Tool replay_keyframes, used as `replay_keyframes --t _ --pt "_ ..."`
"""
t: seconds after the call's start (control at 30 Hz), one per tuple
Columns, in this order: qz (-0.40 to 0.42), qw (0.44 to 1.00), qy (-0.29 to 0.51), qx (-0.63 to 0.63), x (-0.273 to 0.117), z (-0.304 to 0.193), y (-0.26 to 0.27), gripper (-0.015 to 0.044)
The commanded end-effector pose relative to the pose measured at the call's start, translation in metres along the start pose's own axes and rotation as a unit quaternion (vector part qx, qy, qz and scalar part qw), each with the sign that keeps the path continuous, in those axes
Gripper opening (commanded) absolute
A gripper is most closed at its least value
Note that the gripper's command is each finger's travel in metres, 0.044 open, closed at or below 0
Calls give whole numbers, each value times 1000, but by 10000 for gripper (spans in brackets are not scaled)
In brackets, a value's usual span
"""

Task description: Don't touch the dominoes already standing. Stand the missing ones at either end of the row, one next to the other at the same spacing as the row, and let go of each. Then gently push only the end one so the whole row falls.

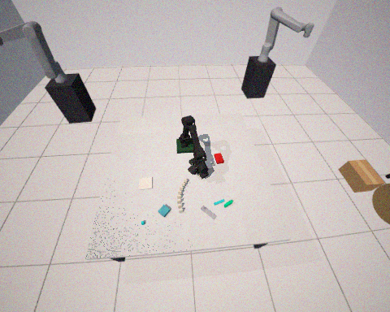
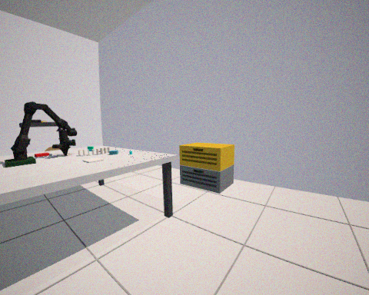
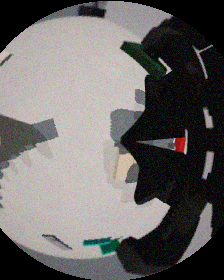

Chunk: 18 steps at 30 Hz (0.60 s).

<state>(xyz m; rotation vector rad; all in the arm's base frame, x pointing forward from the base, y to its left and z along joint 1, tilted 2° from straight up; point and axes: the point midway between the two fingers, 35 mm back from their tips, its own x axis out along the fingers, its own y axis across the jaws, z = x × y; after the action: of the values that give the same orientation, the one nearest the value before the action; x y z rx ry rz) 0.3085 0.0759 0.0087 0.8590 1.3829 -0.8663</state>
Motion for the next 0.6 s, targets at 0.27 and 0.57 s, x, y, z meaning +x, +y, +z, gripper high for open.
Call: replay_keyframes --t 0.27,0.57 --pt "1 1000 -2 2 1 1 19 0" --pt "1 1000 0 -4 -1 0 26 0"
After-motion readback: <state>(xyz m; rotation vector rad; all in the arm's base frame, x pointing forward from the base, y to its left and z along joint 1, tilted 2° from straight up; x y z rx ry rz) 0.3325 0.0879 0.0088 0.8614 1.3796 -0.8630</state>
